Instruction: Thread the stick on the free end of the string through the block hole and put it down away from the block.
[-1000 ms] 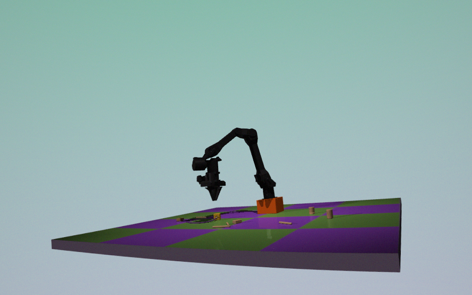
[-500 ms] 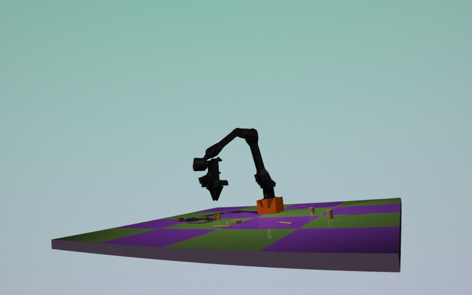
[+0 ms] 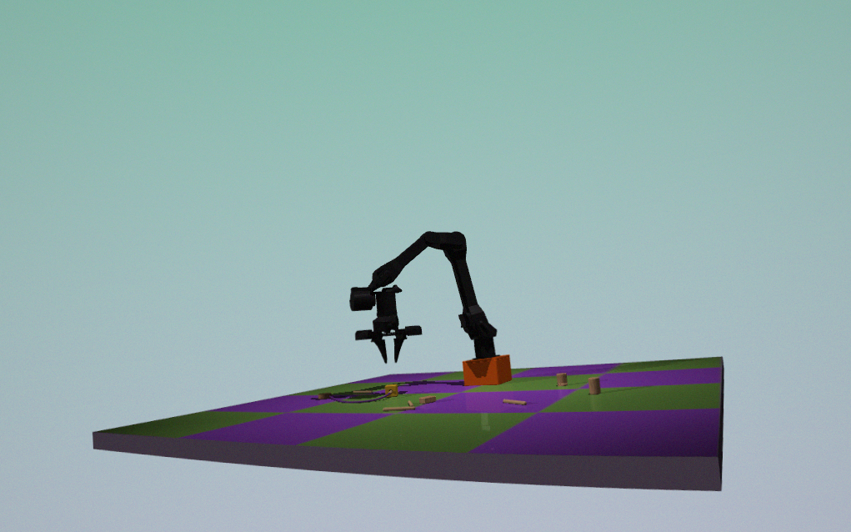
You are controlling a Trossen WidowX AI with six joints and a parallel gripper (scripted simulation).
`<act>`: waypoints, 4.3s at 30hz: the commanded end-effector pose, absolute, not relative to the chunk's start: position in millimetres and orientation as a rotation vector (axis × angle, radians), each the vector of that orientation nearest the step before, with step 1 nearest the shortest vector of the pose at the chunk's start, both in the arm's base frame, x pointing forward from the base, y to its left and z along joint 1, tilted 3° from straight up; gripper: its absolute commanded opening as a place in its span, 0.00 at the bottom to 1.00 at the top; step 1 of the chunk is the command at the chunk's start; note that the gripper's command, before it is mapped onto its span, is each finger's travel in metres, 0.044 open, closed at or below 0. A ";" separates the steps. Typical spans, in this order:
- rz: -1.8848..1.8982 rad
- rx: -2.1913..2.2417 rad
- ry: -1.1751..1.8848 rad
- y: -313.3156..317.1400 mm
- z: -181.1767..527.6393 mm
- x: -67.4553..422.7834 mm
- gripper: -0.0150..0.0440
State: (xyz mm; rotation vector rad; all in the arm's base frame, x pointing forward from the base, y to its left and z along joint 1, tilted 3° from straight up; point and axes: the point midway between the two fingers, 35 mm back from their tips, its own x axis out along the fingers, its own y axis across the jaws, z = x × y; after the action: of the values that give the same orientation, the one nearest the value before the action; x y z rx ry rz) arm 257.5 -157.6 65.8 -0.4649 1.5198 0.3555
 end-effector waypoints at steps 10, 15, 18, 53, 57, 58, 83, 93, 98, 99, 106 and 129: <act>0.398 -0.513 1.518 -159.3 57.1 256.5 0.46; 0.398 -0.513 1.518 -160.3 48.9 257.4 0.46; 0.398 -0.513 1.518 -160.8 44.0 257.9 0.46; 0.399 -0.513 1.519 -163.6 -13.6 257.2 0.46; 0.399 -0.513 1.519 -163.6 -15.9 256.9 0.46; 0.399 -0.513 1.519 -163.6 -15.9 256.9 0.46; 0.412 -0.504 1.450 -166.3 -16.1 256.6 0.25; 0.409 -0.507 1.449 -167.7 -16.1 254.2 0.25; 0.408 -0.508 1.449 -171.1 -16.1 248.2 0.25; 0.408 -0.509 1.449 -171.9 -16.1 246.6 0.25; 0.404 -0.515 1.447 -178.0 -16.6 236.4 0.25; 0.334 -0.465 1.460 -199.0 -15.8 204.4 0.25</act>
State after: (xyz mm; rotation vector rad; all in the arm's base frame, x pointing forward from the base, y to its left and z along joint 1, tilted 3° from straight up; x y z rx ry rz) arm 208.4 -197.9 -15.0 -0.4755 1.4616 0.3408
